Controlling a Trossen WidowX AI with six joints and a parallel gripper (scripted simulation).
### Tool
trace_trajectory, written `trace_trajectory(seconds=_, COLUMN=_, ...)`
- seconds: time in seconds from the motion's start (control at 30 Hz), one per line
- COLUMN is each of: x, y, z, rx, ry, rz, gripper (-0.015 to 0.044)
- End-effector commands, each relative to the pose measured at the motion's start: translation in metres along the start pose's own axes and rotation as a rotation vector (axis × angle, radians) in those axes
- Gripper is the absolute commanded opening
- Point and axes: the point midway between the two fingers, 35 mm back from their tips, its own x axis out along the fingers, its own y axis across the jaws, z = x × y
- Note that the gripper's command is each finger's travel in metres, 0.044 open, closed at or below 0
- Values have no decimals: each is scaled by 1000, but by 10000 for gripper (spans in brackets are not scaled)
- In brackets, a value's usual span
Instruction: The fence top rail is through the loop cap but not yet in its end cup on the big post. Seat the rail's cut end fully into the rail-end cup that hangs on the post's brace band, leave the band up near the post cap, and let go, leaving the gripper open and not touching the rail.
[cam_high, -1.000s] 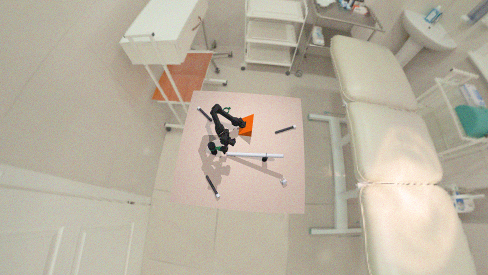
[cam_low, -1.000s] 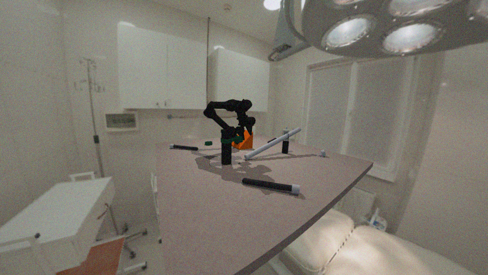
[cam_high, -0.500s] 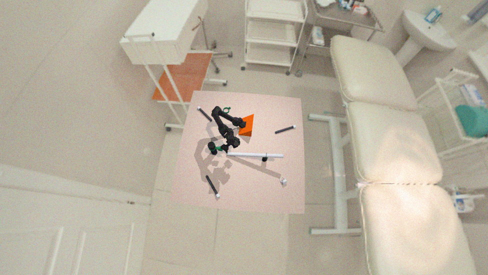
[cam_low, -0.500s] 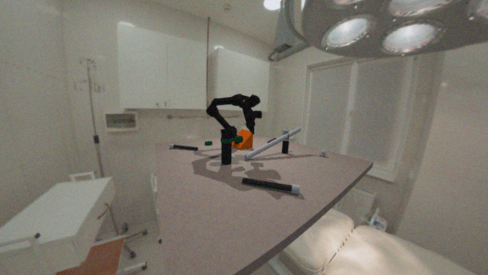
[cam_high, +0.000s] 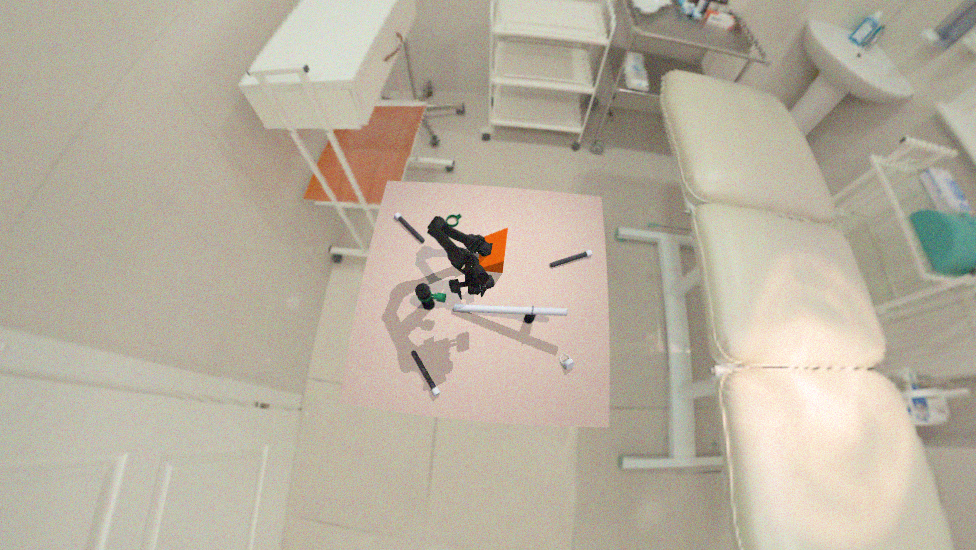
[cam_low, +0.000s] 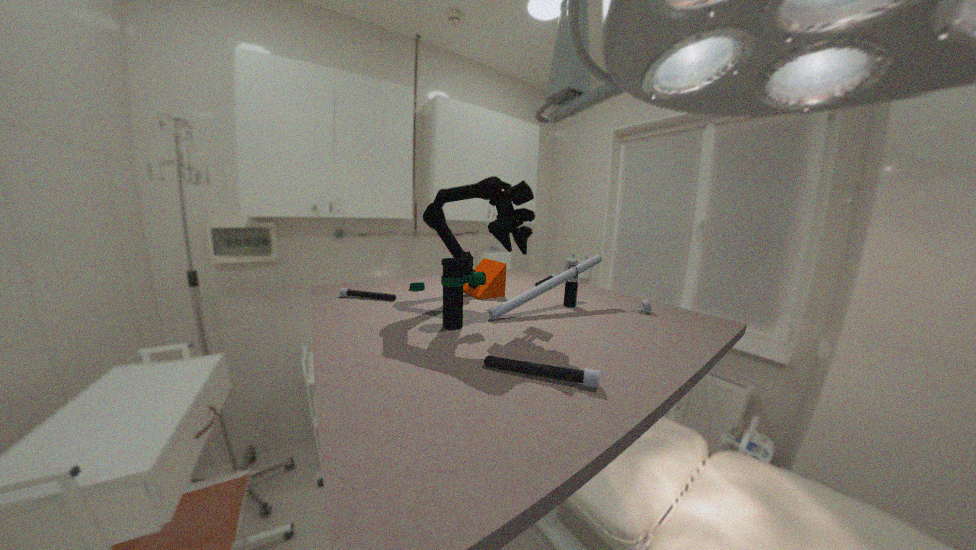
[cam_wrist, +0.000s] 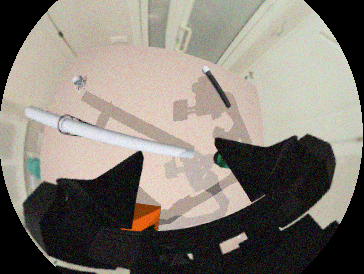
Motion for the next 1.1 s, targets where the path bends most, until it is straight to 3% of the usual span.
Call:
trace_trajectory(seconds=0.0, x=-25, y=23, z=14, rx=391, ry=-14, rz=-32, gripper=440)
trace_trajectory(seconds=0.5, x=-19, y=24, z=13, rx=483, ry=16, rz=-28, gripper=440)
trace_trajectory(seconds=0.77, x=25, y=29, z=4, rx=1163, ry=238, rz=-85, gripper=440)
trace_trajectory(seconds=1.07, x=70, y=34, z=-13, rx=1914, ry=465, rz=-350, gripper=440)
